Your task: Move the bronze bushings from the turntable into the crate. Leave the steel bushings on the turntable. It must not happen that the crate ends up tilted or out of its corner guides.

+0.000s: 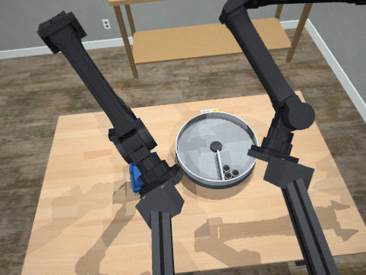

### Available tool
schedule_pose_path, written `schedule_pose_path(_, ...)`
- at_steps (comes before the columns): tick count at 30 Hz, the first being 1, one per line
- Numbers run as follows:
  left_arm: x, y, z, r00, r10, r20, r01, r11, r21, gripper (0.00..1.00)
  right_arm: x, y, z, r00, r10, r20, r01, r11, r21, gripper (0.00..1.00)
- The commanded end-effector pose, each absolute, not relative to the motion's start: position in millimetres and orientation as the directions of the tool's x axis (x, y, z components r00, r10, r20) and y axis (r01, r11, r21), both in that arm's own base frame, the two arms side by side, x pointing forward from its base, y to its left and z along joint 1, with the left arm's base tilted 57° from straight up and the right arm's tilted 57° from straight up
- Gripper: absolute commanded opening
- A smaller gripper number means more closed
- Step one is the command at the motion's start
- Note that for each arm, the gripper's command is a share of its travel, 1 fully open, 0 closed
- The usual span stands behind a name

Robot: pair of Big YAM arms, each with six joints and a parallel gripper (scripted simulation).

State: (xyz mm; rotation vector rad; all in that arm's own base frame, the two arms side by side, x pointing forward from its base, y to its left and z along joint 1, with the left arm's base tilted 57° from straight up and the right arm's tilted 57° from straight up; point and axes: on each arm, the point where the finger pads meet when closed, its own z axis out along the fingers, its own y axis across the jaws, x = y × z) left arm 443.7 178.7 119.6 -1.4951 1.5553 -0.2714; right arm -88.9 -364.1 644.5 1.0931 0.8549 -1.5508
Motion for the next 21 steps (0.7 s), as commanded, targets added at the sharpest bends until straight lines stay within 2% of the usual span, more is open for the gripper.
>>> schedule_pose_path(1, 440.1, 177.5, 127.1, 0.174, -0.870, -0.461, -0.658, 0.245, -0.712, 0.00, -92.0, -348.3, 674.5, -0.099, -0.375, -0.922, 0.967, -0.254, 0.000, 1.00)
schedule_pose_path(21, 440.4, 175.7, 124.8, 0.174, -0.870, -0.460, -0.655, 0.247, -0.714, 0.00, -92.0, -348.3, 674.5, -0.099, -0.375, -0.922, 0.967, -0.254, 0.000, 1.00)
